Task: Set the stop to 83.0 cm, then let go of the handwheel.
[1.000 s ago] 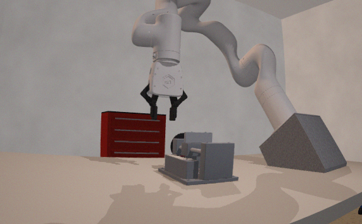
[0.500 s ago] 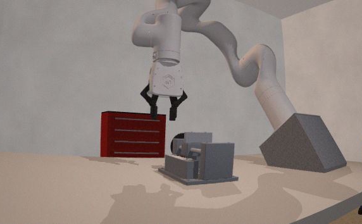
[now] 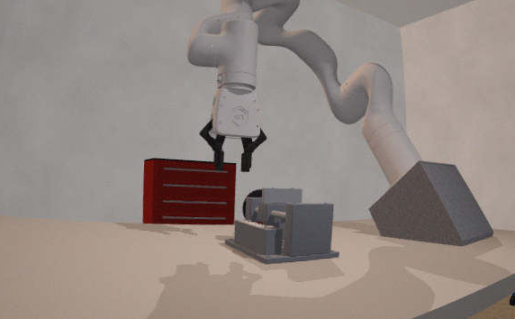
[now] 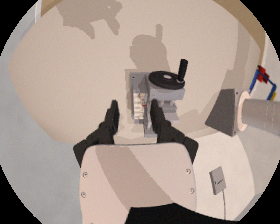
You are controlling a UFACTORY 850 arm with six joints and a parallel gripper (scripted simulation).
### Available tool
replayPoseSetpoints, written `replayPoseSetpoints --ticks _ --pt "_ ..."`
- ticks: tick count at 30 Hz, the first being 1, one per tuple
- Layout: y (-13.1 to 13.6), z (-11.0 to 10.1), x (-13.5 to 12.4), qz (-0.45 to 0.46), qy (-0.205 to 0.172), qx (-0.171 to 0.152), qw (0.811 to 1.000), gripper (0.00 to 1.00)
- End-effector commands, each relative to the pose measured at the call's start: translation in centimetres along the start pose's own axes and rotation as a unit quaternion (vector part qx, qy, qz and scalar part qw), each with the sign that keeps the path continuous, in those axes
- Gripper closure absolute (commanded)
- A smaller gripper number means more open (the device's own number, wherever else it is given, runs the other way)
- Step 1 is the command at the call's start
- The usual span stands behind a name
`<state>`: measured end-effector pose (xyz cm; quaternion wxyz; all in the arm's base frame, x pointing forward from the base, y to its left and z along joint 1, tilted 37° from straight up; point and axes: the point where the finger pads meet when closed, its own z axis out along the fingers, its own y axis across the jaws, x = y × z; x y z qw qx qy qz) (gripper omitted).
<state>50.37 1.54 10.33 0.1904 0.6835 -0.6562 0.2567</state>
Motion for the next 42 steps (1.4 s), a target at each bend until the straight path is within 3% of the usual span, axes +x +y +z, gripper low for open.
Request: replayPoseSetpoints --ticks 1,29,34,38,42 --pt "-0.1 -0.1 0.0 0.0 0.0 0.001 1.0 0.43" --pt "0.1 -0.1 0.1 0.0 0.0 0.001 1.0 0.43" --pt "2.0 -0.1 1.1 0.0 0.0 0.001 1.0 0.43" --pt "6.7 -0.1 3.6 0.0 0.0 0.001 1.0 0.43" --pt "8.7 -0.1 4.7 0.0 0.0 0.001 1.0 0.43"
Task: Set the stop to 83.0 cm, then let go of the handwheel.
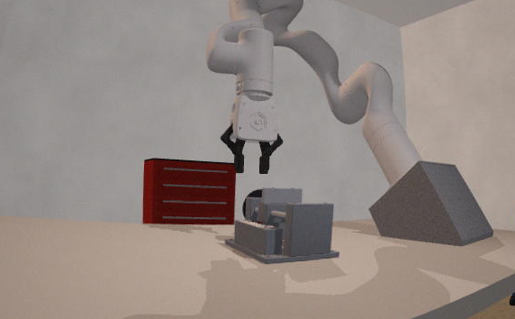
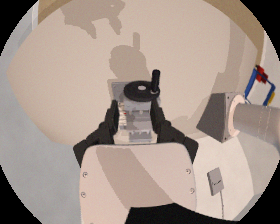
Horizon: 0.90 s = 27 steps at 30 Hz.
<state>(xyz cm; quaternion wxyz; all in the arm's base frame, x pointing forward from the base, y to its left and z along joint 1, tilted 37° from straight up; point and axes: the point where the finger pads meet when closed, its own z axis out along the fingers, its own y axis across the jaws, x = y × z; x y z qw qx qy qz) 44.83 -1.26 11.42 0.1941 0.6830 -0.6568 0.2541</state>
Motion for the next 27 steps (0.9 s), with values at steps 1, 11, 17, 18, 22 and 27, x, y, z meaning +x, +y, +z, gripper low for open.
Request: replayPoseSetpoints --ticks 1,11,17,18,22,27 --pt "3.8 -0.3 2.2 0.001 -0.001 0.005 1.0 0.43" --pt "4.4 -0.2 2.5 0.001 -0.001 0.005 1.0 0.43" --pt "4.4 0.4 2.5 0.001 -0.001 0.005 1.0 0.43" --pt "4.4 0.6 2.5 0.001 -0.001 0.005 1.0 0.43" --pt "4.4 0.8 2.5 0.001 -0.001 0.005 1.0 0.43" --pt "4.4 0.8 2.5 0.001 -0.001 0.005 1.0 0.43"
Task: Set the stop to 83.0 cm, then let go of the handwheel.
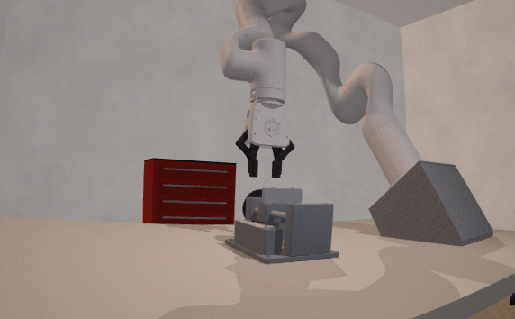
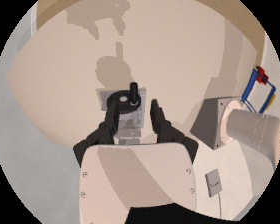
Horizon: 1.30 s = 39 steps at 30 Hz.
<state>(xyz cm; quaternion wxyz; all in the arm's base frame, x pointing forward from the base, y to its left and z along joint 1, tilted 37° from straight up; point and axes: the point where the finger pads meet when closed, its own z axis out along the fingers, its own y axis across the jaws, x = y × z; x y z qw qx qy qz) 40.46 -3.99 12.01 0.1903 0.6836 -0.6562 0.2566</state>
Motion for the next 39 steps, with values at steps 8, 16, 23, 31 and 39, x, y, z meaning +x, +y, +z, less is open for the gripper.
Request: replayPoseSetpoints --ticks 8,16,23,31,39 --pt "-0.1 0.3 0.0 0.0 0.0 0.001 1.0 0.43" --pt "-0.1 1.5 0.0 0.0 0.0 0.001 1.0 0.43" --pt "-0.1 3.9 0.0 0.0 0.0 0.001 1.0 0.43" --pt "-0.1 6.3 0.0 0.0 0.0 0.001 1.0 0.43" --pt "-0.1 7.0 0.0 0.0 0.0 0.001 1.0 0.43"
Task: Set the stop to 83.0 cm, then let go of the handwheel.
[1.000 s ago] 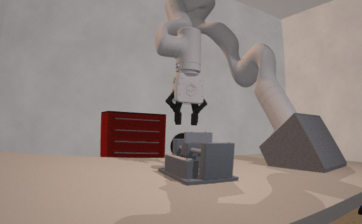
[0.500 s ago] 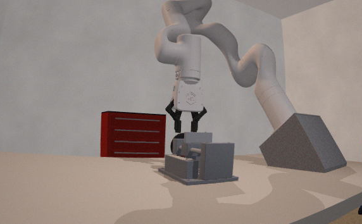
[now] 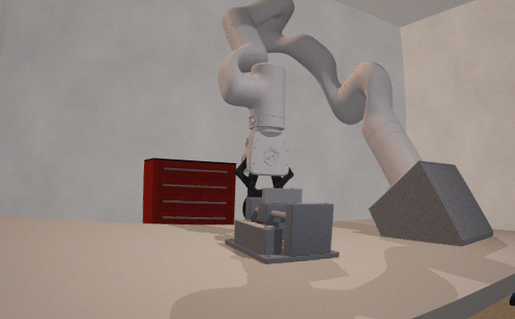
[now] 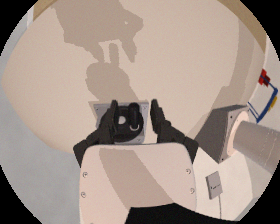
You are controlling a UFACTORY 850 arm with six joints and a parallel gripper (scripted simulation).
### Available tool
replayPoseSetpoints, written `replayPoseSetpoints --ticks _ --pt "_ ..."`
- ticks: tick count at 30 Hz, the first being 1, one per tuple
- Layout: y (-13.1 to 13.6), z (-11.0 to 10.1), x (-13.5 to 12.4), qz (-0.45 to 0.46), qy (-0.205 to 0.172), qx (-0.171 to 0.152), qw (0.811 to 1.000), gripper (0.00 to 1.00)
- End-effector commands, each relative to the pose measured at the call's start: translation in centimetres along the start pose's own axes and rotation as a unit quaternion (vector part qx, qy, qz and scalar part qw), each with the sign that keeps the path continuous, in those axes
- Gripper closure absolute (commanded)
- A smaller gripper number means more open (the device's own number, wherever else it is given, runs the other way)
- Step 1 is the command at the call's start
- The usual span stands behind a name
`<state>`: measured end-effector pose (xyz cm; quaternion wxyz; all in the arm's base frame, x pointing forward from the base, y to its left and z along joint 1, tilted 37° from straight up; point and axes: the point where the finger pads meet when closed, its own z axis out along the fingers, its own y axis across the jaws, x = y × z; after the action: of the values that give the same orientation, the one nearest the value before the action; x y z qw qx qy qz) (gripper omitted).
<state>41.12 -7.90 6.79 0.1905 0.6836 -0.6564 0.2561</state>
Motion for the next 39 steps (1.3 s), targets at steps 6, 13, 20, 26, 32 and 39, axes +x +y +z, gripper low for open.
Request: replayPoseSetpoints --ticks 6,13,20,26,32,39 --pt "-0.09 0.44 0.0 0.0 0.0 0.001 1.0 0.43" --pt "-0.09 0.44 0.0 0.0 0.0 0.001 1.0 0.43" --pt "-0.09 0.44 0.0 0.0 0.0 0.001 1.0 0.94" --pt "-0.09 0.44 0.0 0.0 0.0 0.001 1.0 0.94" --pt "-0.09 0.44 0.0 0.0 0.0 0.001 1.0 0.94" --pt "-0.09 0.44 0.0 0.0 0.0 0.001 1.0 0.94"
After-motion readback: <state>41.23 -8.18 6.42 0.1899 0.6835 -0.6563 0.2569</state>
